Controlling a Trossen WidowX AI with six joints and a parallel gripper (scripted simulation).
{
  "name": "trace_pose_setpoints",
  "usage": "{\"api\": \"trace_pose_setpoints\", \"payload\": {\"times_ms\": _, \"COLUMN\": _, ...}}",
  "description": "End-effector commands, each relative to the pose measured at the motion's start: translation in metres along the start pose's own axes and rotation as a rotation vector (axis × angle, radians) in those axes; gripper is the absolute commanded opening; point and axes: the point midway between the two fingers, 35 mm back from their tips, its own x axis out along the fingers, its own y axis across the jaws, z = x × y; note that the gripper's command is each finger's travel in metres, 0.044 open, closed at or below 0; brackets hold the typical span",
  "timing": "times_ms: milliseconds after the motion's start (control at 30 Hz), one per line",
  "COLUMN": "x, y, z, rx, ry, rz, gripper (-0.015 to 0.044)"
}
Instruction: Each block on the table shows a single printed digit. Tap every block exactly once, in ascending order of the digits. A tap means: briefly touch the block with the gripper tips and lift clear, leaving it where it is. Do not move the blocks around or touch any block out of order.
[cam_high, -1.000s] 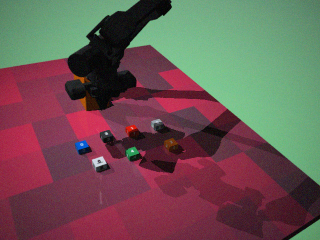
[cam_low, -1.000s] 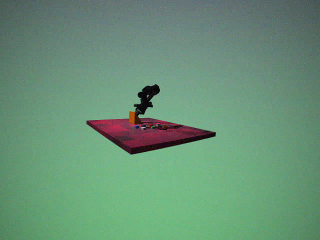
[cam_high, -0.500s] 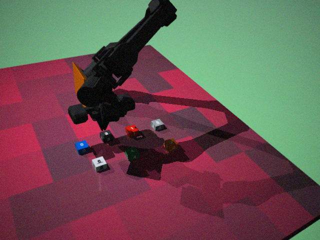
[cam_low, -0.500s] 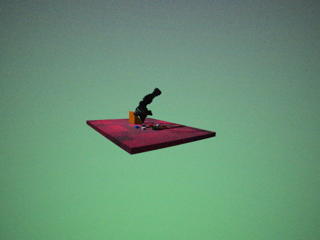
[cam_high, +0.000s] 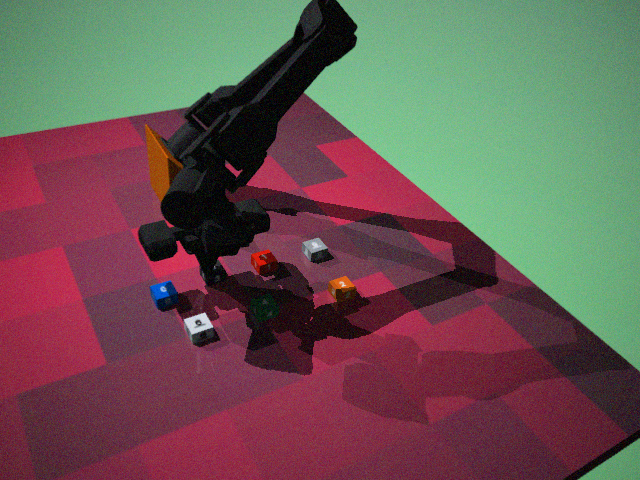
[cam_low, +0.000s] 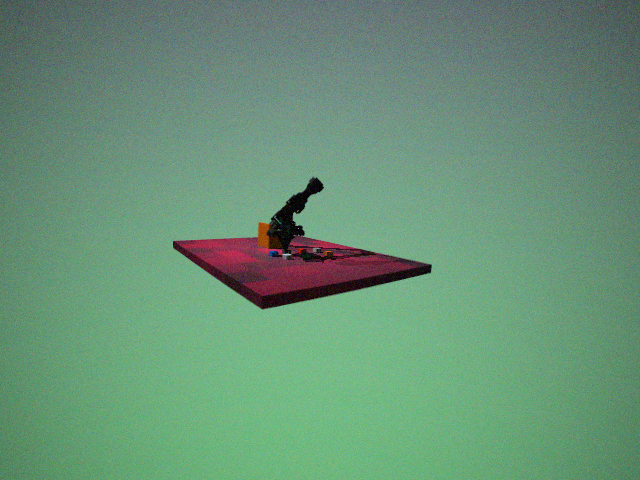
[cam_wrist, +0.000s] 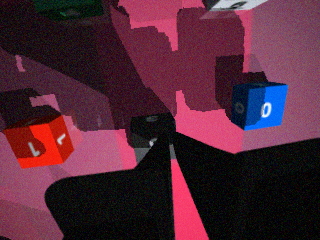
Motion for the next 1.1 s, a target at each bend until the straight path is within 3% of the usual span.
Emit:
{"api": "trace_pose_setpoints", "payload": {"times_ms": 0, "x": 0.003, "y": 0.000, "z": -0.001, "rx": 0.007, "ry": -0.001, "rz": 0.007, "gripper": 0.0020}}
{"api": "trace_pose_setpoints", "payload": {"times_ms": 367, "x": -0.029, "y": -0.001, "z": 0.000, "rx": 0.007, "ry": -0.001, "rz": 0.005, "gripper": 0.0020}}
{"api": "trace_pose_setpoints", "payload": {"times_ms": 567, "x": -0.105, "y": -0.002, "z": 0.000, "rx": 0.008, "ry": 0.000, "rz": 0.002, "gripper": 0.0020}}
{"api": "trace_pose_setpoints", "payload": {"times_ms": 733, "x": -0.108, "y": -0.001, "z": 0.001, "rx": 0.008, "ry": 0.000, "rz": 0.002, "gripper": 0.0020}}
{"api": "trace_pose_setpoints", "payload": {"times_ms": 1067, "x": -0.109, "y": 0.057, "z": 0.107, "rx": 0.004, "ry": -0.004, "rz": 0.005, "gripper": 0.0020}}
